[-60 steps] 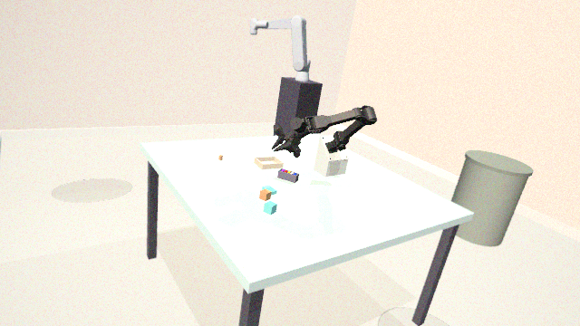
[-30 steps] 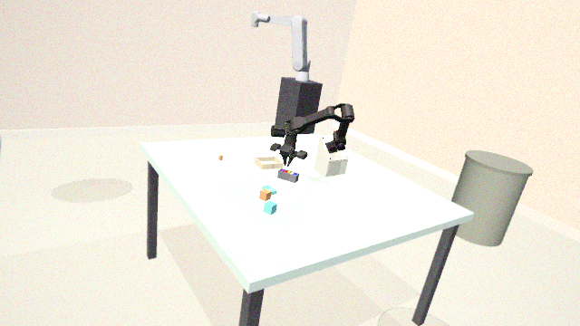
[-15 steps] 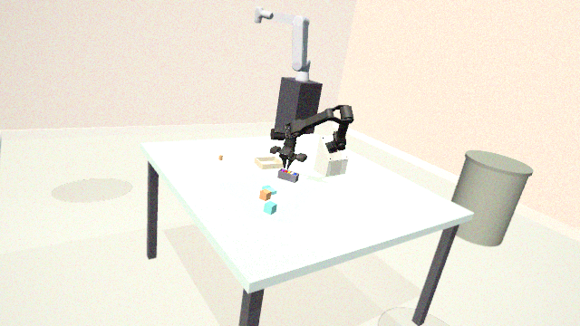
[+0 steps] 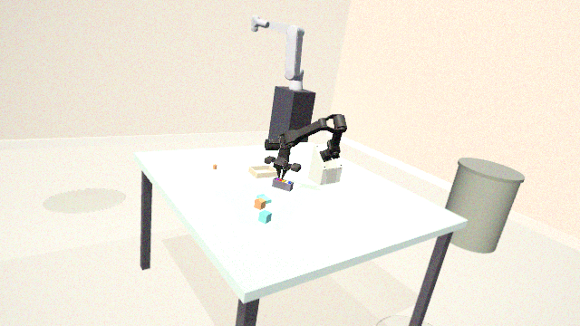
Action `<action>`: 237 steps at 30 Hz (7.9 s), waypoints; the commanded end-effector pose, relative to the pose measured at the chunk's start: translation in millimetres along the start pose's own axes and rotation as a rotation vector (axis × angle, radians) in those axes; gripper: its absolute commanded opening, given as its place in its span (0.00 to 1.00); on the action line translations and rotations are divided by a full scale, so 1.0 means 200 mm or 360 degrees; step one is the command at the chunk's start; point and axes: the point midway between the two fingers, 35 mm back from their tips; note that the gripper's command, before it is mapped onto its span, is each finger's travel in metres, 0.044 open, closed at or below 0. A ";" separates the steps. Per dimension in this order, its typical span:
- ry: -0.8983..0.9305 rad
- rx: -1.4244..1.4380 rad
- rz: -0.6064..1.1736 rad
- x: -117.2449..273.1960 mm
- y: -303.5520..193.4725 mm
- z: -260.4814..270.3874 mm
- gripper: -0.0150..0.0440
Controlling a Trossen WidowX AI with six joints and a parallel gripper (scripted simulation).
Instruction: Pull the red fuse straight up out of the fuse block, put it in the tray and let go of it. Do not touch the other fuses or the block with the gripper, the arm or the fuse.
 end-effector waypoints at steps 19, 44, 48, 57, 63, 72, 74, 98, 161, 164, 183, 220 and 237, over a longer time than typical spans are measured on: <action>0.0000 0.0002 -0.0001 -0.05 0.00 0.00 0.35; 0.0000 0.0000 -0.0001 -0.02 0.00 0.00 0.25; 0.0000 0.0000 -0.0001 -0.01 0.00 0.00 0.25; 0.0000 -0.0001 -0.0002 0.01 0.00 0.00 0.25; 0.0000 -0.0002 -0.0002 0.03 0.00 0.00 0.25; 0.0000 -0.0003 -0.0002 0.05 0.00 0.00 0.25; 0.0000 -0.0003 -0.0002 0.05 0.00 0.00 0.25; 0.0002 -0.0006 -0.0003 0.11 0.00 0.00 0.25; -0.0019 -0.0004 0.0004 0.27 -0.46 -0.76 0.25; -0.0017 -0.0003 0.0003 0.27 -0.48 -0.77 0.25; -0.0016 -0.0003 0.0002 0.13 -0.47 -0.77 0.25; -0.0017 -0.0003 0.0003 0.27 -0.48 -0.77 0.81; -0.0015 -0.0010 -0.0003 0.27 -0.47 -0.77 0.81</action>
Point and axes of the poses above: the point midway between the two fingers, 35 mm back from their tips, its own x axis back along the fingers, its own z axis across the jaws, y = z × x, and after that the axes turned 4 degrees about -x, right-handed
